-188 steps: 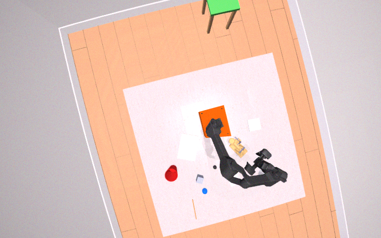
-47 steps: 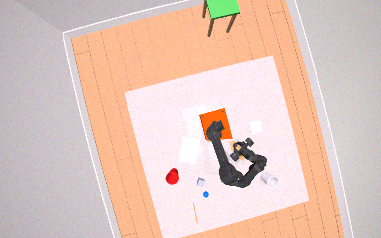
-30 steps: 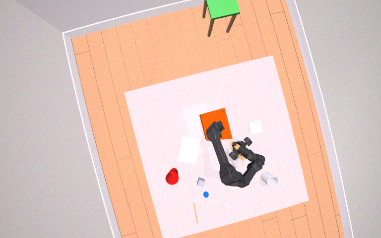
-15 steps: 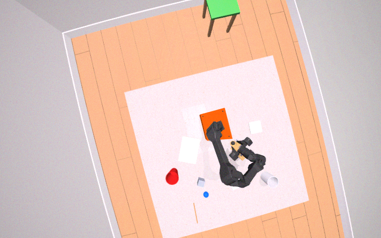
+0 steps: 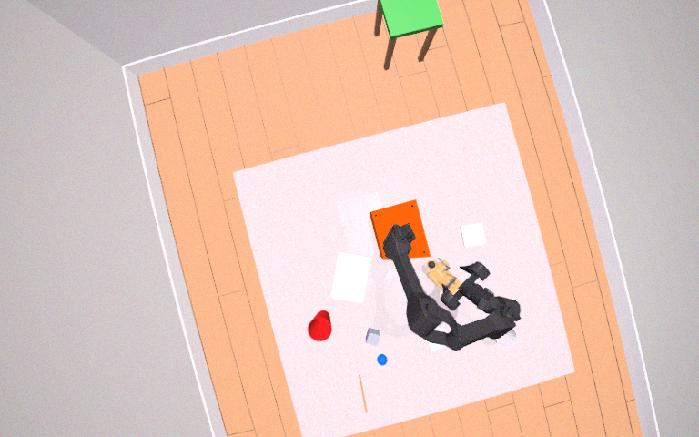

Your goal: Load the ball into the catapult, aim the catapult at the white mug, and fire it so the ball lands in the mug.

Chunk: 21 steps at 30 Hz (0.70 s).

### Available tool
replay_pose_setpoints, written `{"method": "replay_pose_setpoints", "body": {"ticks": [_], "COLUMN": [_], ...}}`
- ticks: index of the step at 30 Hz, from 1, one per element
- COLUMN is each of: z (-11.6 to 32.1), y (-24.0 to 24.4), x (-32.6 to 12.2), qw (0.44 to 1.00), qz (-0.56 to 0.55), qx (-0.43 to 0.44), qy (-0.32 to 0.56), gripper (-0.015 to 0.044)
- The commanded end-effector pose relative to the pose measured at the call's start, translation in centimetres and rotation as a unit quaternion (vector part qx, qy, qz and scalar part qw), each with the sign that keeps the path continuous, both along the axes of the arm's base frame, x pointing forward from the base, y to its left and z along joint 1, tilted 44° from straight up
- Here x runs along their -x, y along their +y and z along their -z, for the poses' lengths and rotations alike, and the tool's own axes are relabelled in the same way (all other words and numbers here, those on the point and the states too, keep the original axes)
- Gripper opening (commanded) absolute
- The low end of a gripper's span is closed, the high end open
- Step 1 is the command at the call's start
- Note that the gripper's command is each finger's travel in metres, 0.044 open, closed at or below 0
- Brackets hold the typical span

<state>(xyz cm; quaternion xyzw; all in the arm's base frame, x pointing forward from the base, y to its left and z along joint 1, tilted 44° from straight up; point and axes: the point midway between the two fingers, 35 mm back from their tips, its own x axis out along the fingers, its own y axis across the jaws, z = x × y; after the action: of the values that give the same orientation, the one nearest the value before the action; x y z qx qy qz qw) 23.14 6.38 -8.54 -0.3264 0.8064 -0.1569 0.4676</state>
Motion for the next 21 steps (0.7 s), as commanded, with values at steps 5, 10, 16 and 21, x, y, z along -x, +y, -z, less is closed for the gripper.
{"method": "replay_pose_setpoints", "body": {"ticks": [5,10,16,21], "z": [2.3,2.9,2.5,1.2], "y": [3.3,5.4,8.0,10.0], "x": [-7.3,-12.1,-18.1,-23.0], "qw": [0.990,0.975,0.948,0.920], "qz": [-0.080,-0.134,-0.201,-0.256], "qx": [-0.082,-0.121,-0.152,-0.166], "qy": [-0.076,-0.127,-0.192,-0.248], "gripper": [0.0440,0.0440,0.0440,0.0440]}}
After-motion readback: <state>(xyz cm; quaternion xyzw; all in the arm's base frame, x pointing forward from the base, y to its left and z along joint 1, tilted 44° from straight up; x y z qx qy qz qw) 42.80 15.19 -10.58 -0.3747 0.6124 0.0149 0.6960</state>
